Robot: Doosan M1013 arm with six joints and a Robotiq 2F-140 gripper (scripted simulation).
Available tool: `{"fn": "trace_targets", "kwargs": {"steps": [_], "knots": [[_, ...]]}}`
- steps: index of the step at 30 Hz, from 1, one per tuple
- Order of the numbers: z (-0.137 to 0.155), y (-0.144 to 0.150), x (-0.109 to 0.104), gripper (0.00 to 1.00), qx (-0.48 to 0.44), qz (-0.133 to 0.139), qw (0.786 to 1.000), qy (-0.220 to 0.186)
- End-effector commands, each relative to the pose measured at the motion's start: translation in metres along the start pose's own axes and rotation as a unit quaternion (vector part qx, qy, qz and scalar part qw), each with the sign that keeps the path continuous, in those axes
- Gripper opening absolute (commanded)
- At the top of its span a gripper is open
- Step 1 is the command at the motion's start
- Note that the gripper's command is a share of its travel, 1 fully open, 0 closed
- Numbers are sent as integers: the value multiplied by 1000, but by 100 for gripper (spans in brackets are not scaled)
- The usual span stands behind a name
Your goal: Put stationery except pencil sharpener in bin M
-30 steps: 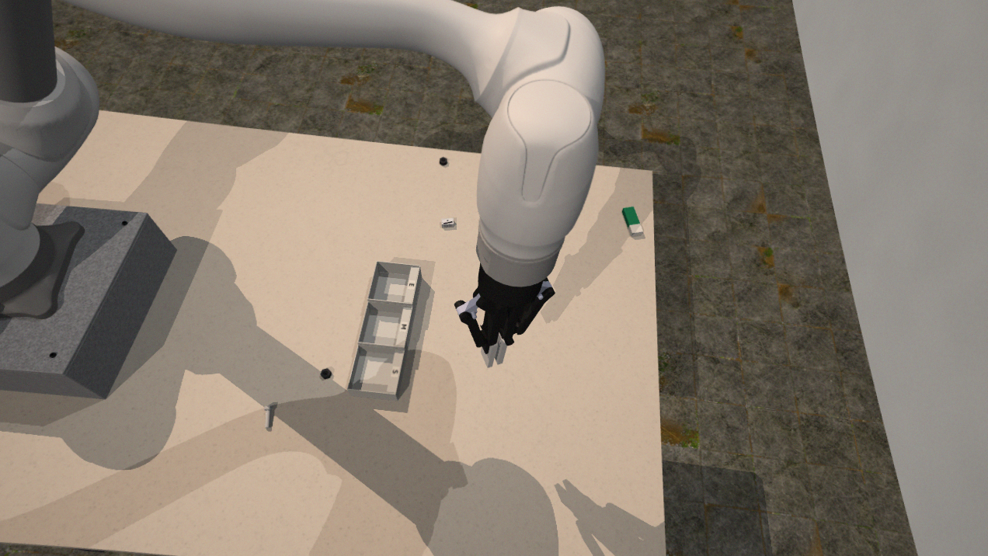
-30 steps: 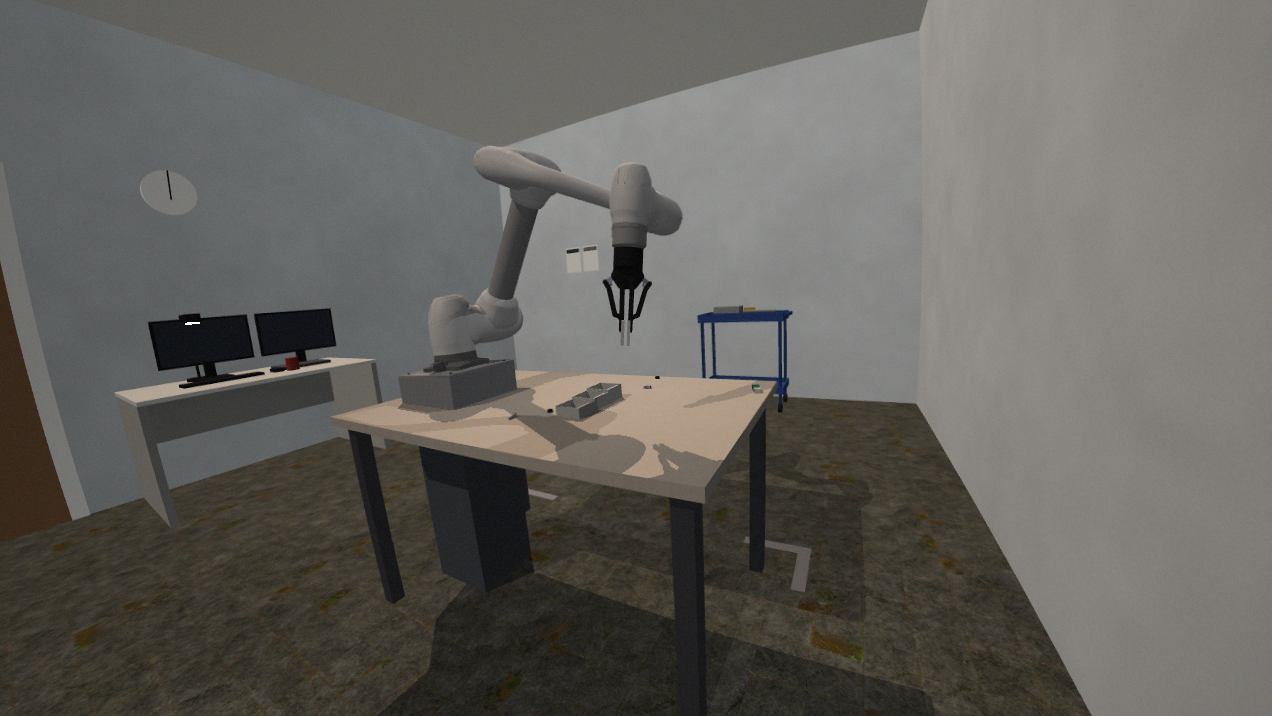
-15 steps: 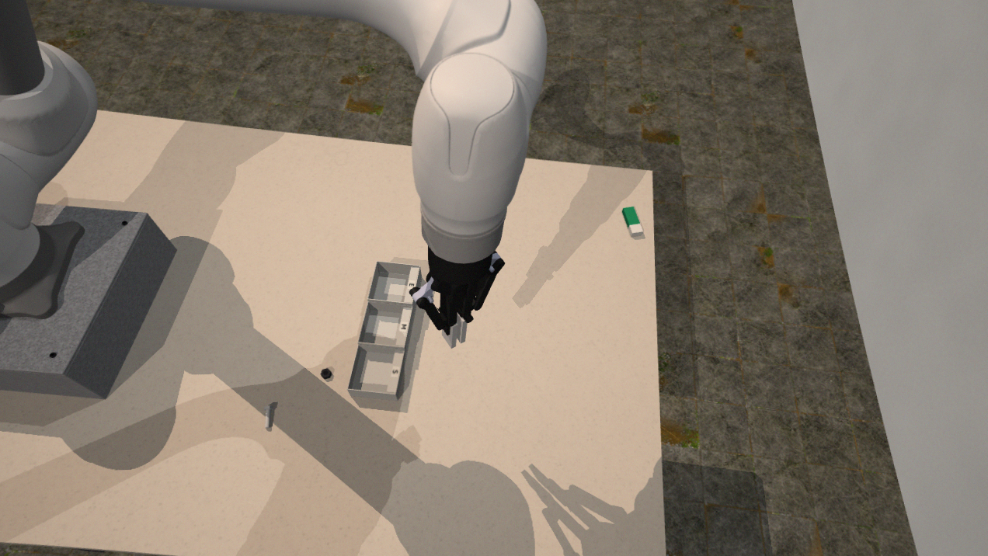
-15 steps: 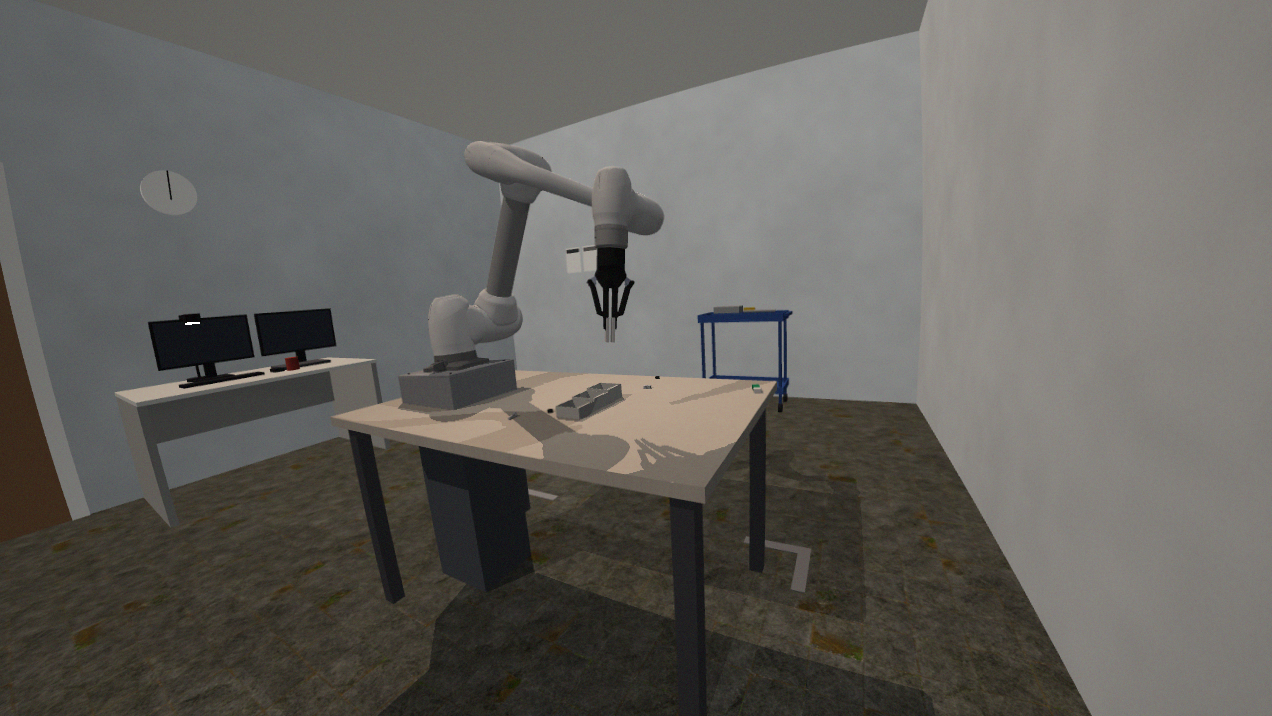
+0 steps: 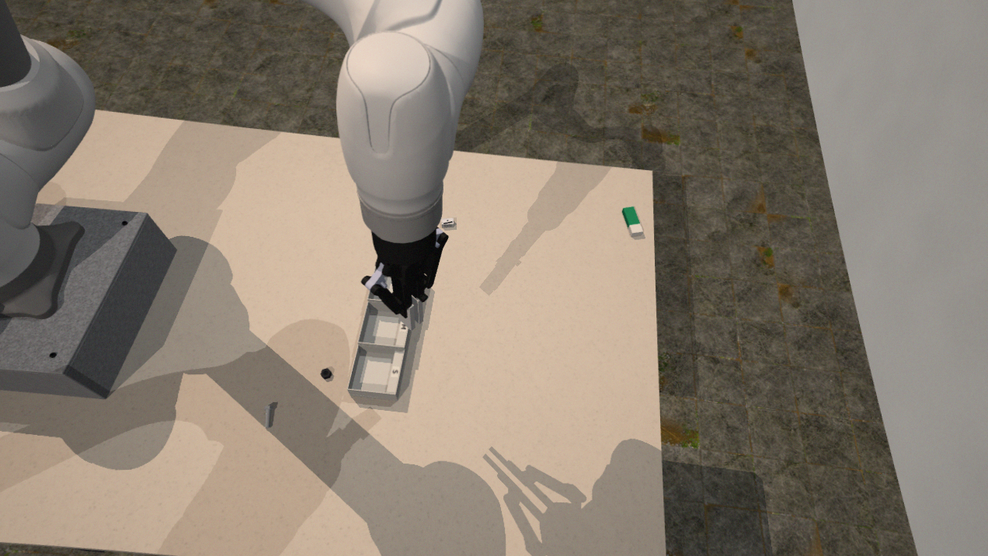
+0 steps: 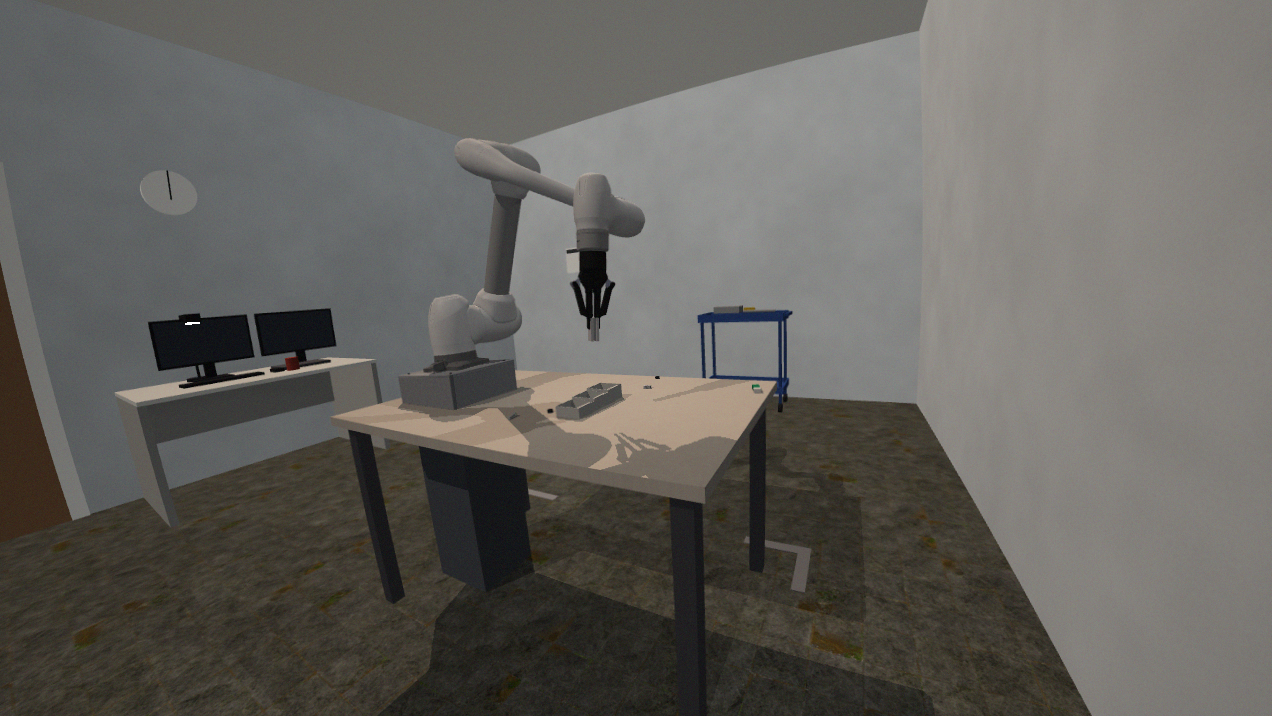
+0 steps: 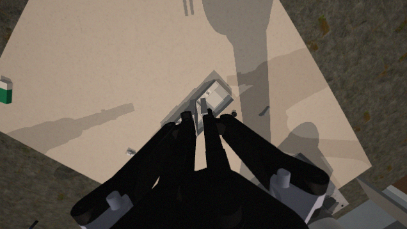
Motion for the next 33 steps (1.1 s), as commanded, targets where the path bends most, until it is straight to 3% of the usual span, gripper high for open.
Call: {"fn": "trace_targets", "kwargs": {"steps": [1,10,15,25,29,33], "knots": [[22,4,-1,15,-25,-8,1000,2],[65,18,4,15,-110,-15,994,4],[77,22,5,15,-110,-15,994,4],[133,42,16,15,-195,-22,981,8],[133,42,16,15,-195,-22,981,8],[161,53,22,15,-236,-24,971,11]]}}
Point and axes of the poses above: the point where the finger pads meet when closed, its own x axis out along the fingers, its own y axis across the jaws, z = x × y, the point moved 5 cm from there along -x, back along the fingers, and after that the axes turned 4 degrees about -x, right-handed, at the moved point
